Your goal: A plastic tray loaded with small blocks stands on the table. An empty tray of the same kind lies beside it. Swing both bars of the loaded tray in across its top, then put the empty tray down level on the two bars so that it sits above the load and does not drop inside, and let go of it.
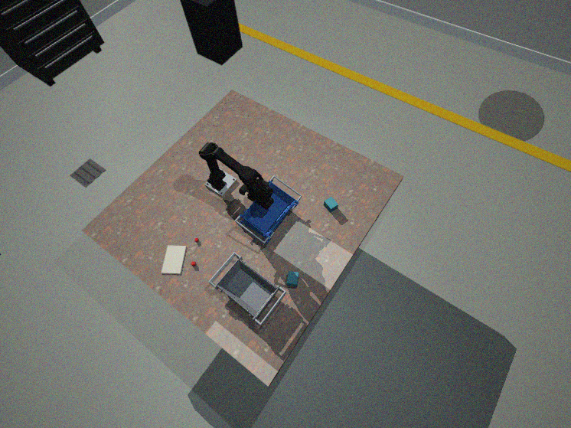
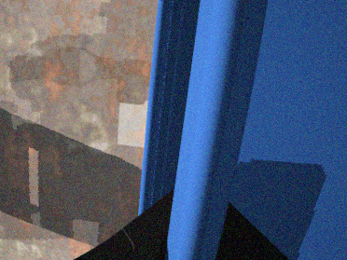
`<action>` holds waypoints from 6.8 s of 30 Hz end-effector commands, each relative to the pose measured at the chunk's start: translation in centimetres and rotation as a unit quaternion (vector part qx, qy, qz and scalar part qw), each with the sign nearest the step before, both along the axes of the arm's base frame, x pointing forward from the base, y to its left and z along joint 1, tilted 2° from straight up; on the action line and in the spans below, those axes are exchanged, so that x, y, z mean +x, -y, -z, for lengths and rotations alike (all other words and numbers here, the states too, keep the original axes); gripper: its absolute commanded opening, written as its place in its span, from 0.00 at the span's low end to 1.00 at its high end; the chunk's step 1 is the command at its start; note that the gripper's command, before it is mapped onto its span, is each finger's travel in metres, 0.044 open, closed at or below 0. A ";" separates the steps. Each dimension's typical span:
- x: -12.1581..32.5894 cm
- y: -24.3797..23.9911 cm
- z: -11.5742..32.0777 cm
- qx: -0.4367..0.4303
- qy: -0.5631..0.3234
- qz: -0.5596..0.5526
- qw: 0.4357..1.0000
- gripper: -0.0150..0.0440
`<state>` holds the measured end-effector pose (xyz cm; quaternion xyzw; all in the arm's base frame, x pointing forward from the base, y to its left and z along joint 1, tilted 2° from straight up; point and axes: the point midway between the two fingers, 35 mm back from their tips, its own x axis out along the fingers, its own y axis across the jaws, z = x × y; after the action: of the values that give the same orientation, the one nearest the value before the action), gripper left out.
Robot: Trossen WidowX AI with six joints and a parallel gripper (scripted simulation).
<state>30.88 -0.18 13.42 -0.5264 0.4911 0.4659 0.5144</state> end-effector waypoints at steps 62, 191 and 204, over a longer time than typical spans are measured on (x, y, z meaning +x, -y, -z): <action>-1.1 -0.2 1.7 0.001 -0.022 -0.002 1.000 0.25; -1.3 -0.3 2.6 0.001 -0.022 -0.002 1.000 0.33; -1.3 -0.3 2.6 0.001 -0.022 -0.002 1.000 0.65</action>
<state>29.75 0.11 11.11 -0.5188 0.4993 0.4751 0.5057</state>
